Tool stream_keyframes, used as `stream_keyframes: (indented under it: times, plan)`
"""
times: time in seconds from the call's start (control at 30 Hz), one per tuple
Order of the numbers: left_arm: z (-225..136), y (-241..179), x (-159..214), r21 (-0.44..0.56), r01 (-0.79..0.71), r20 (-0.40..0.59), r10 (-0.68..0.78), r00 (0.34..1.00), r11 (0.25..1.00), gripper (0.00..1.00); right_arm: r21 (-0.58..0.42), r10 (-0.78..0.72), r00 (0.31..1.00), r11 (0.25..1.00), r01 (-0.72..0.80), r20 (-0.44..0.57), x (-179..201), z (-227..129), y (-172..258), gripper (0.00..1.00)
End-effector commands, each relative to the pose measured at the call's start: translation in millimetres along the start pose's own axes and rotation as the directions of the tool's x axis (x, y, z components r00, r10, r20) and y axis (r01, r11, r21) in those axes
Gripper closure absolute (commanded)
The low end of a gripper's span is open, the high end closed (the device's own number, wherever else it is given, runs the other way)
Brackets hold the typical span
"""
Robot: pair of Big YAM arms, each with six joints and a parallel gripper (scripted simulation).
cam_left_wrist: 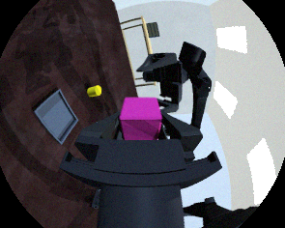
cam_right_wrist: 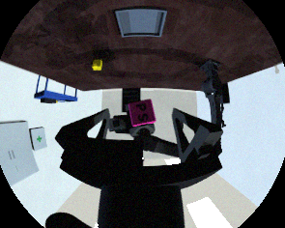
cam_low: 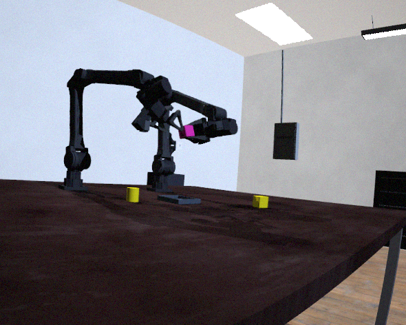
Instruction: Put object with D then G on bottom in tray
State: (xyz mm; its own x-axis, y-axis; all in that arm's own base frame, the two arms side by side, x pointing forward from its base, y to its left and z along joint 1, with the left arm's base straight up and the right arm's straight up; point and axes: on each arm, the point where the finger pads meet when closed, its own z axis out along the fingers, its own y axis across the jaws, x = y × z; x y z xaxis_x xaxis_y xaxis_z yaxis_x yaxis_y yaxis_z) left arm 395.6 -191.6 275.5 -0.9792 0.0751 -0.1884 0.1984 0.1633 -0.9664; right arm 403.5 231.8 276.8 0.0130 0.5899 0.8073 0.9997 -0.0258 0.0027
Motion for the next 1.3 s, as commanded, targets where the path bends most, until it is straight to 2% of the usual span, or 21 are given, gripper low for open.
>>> stream_keyframes:
  times: [0.0,0.2,0.3,0.53,0.63,0.77,0.93,1.1,1.17,1.27]
  plan:
    - [-3,-23,-11,0.003,-0.055,0.012,0.055,0.998,0.998,0.59,-0.022,-0.021,1.0,1.0,0.021,-0.018,25,-11,12,0.0]
    - [-4,-29,-12,0.003,-0.063,0.014,0.063,0.998,0.998,0.59,-0.024,-0.023,1.0,0.999,0.023,-0.017,25,-11,13,0.0]
    - [-6,-23,-13,-0.001,-0.078,0.018,0.078,0.997,0.997,0.59,-0.004,-0.061,0.998,0.998,0.061,0.001,16,-7,6,0.31]
    - [-16,-7,-14,-0.043,-0.085,0.011,0.085,0.996,0.995,0.59,0.132,-0.175,0.976,0.979,0.158,0.131,-38,6,-28,0.31]
    - [-18,-5,-14,-0.052,-0.085,0.009,0.085,0.996,0.995,0.59,0.15,-0.212,0.966,0.97,0.19,0.149,-43,5,-30,0.31]
    - [-29,5,-9,-0.105,-0.078,-0.005,0.078,0.997,0.991,0.59,0.239,-0.382,0.898,0.913,0.33,0.217,-72,5,-38,0.31]
    - [-40,17,-5,-0.164,-0.065,-0.018,0.063,0.998,0.984,0.59,0.285,-0.529,0.807,0.841,0.459,0.261,-92,6,-31,0.31]
    - [-53,30,1,-0.234,-0.059,-0.033,0.052,0.998,0.971,0.59,0.339,-0.669,0.686,0.74,0.581,0.287,-113,9,-21,0.31]
    - [-53,30,1,-0.234,-0.059,-0.033,0.052,0.998,0.971,0.59,0.339,-0.669,0.686,0.74,0.581,0.287,-113,9,-21,0.31]
    - [-61,47,13,-0.278,-0.035,-0.048,0.023,0.999,0.96,0.59,0.386,-0.76,0.583,0.649,0.656,0.288,-124,8,-15,0.31]
